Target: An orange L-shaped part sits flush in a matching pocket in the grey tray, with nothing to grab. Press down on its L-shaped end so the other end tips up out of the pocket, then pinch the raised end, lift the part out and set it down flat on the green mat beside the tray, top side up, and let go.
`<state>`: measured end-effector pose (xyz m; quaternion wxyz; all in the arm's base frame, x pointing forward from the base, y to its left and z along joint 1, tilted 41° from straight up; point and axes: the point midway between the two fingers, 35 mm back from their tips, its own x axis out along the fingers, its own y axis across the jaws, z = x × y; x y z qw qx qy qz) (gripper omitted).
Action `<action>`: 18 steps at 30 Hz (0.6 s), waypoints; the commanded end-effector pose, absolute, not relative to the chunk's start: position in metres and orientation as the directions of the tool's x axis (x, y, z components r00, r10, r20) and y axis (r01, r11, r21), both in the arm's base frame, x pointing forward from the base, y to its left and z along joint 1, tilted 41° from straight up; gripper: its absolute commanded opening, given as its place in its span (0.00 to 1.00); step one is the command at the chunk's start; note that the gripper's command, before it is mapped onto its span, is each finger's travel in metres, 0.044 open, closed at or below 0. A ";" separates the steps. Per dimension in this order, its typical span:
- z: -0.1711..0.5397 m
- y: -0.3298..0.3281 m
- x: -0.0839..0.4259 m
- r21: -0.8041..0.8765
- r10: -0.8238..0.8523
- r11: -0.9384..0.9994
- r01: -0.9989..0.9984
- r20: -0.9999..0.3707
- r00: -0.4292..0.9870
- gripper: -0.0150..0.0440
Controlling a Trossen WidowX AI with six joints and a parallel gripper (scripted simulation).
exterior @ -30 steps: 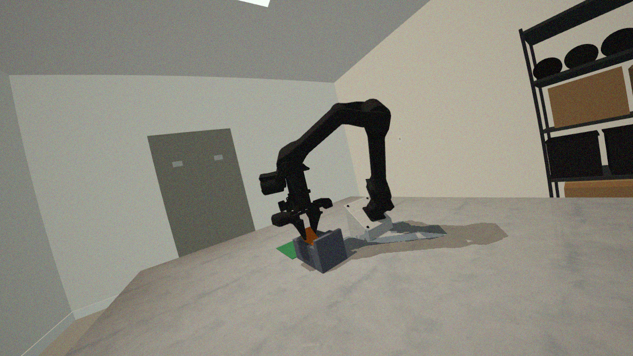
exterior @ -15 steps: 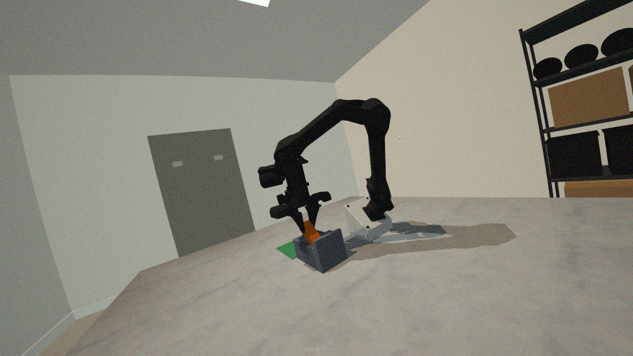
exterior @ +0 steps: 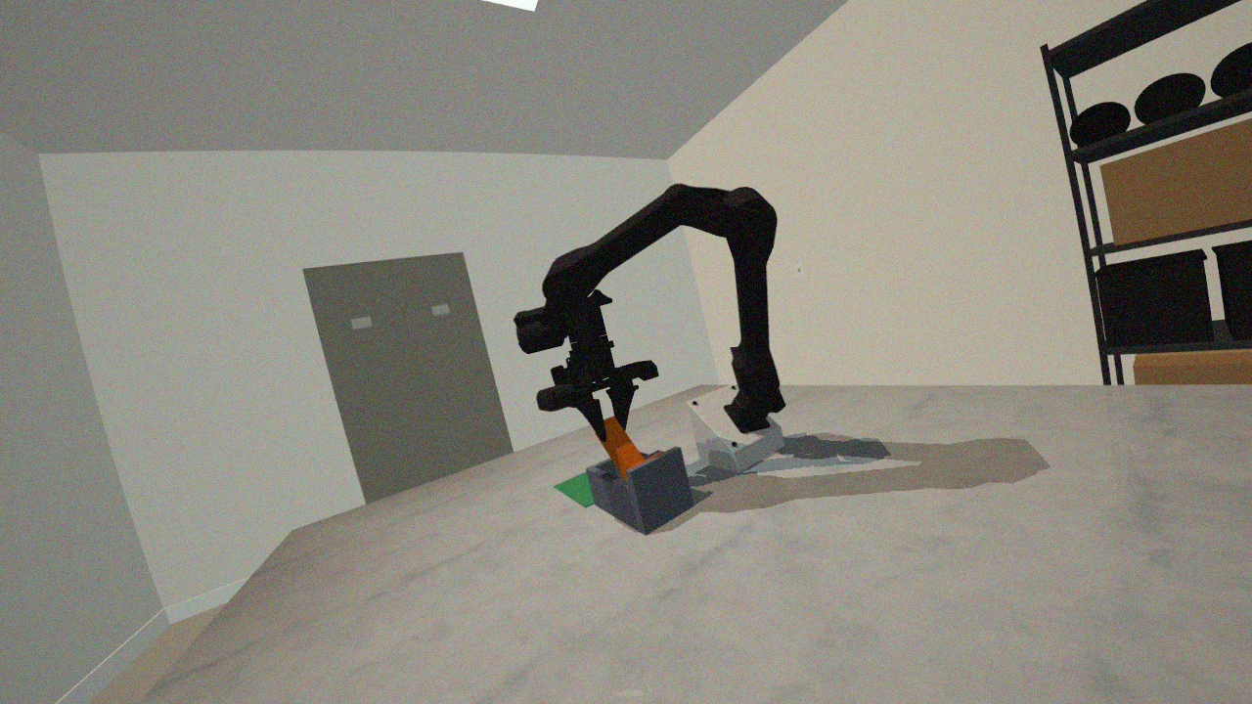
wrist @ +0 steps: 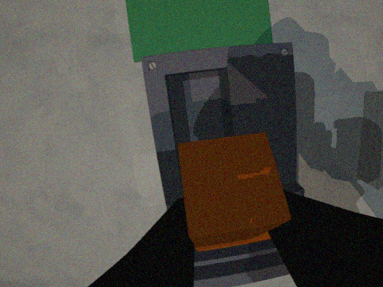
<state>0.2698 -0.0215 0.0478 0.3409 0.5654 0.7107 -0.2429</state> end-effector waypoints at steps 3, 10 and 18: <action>0.056 -0.029 0.272 0.044 0.637 0.242 0.969 -0.761 -0.125 0.25; 0.065 -0.036 0.273 0.044 0.636 0.242 0.969 -0.761 -0.125 0.25; 0.074 -0.044 0.275 0.044 0.636 0.242 0.969 -0.761 -0.125 0.25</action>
